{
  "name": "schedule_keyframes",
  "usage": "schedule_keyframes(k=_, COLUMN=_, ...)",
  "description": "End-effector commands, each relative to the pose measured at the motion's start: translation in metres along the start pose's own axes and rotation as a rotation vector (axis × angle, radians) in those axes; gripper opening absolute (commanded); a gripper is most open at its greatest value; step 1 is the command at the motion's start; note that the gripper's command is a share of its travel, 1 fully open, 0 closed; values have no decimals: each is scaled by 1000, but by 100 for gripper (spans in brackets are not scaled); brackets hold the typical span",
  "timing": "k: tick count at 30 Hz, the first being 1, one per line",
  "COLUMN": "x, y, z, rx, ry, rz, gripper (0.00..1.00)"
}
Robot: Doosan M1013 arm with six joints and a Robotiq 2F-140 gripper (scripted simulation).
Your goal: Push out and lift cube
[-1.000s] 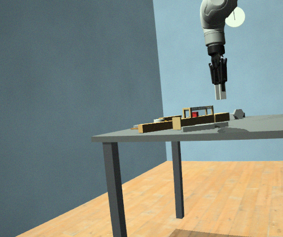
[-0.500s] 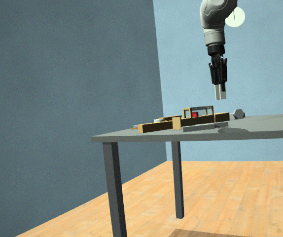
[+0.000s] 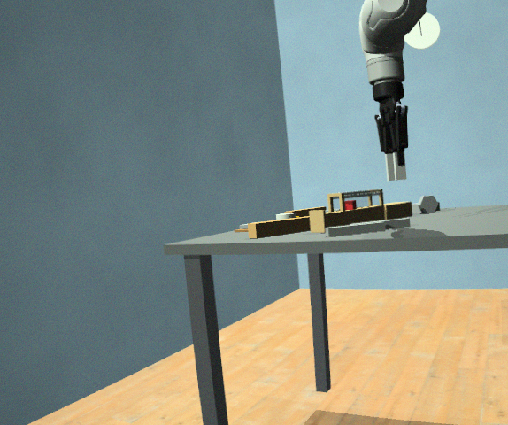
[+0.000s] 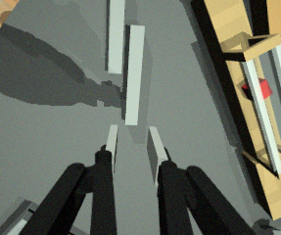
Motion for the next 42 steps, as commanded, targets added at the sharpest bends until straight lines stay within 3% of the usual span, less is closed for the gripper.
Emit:
schedule_keyframes(k=1, x=14, y=0, z=0, rx=0, ry=0, rz=0, gripper=23)
schedule_keyframes(k=10, x=73, y=1, z=1, rx=0, ry=0, rz=0, gripper=23)
schedule_keyframes(k=42, x=109, y=2, z=1, rx=0, ry=0, rz=0, gripper=23)
Point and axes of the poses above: the point where the finger pads meet when closed, its own x axis out along the fingers, its own y axis across the jaws, z = x × y, the point moved 8 cm from there along -x, back along the fingers, and after that the axes turned 2 degrees about x, right-handed, at the moved point
